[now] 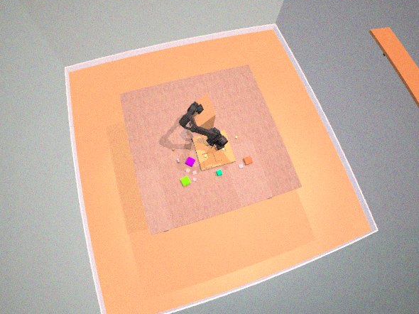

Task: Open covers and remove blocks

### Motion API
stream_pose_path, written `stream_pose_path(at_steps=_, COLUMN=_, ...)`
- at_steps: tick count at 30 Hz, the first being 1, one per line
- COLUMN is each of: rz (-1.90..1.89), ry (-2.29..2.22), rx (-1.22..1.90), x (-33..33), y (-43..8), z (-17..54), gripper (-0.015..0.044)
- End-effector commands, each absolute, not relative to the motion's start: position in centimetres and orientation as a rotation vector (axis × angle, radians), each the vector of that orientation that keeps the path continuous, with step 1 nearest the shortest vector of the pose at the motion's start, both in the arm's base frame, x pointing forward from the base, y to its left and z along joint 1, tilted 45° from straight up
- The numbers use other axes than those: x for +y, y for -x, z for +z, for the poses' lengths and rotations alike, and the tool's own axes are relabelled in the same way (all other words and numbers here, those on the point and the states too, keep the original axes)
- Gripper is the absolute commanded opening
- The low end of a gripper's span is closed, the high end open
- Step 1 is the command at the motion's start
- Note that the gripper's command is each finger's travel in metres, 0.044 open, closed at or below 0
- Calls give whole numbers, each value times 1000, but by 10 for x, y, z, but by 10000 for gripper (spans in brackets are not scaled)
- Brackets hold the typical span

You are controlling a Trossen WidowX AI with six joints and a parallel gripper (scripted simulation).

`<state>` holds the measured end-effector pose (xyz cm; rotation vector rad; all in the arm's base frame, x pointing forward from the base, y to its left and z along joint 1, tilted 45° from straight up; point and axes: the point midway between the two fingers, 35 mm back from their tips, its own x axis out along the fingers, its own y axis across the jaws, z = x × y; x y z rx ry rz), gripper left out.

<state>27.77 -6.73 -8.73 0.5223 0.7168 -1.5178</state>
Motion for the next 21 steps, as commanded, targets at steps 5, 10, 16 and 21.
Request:
stream_pose_path(at_steps=5, rz=-1519, ry=-530, rx=715, x=-60, y=-279, z=-80, gripper=80)
stream_pose_path(at_steps=10, rz=-1520, ry=-529, rx=716, x=-55, y=-280, z=-75, gripper=80)
stream_pose_path(at_steps=16, rz=-1519, ry=-529, rx=716, x=-48, y=-281, z=-68, gripper=80)
stream_pose_path(at_steps=21, rz=-1519, ry=-530, rx=717, x=-39, y=-283, z=-59, gripper=80)
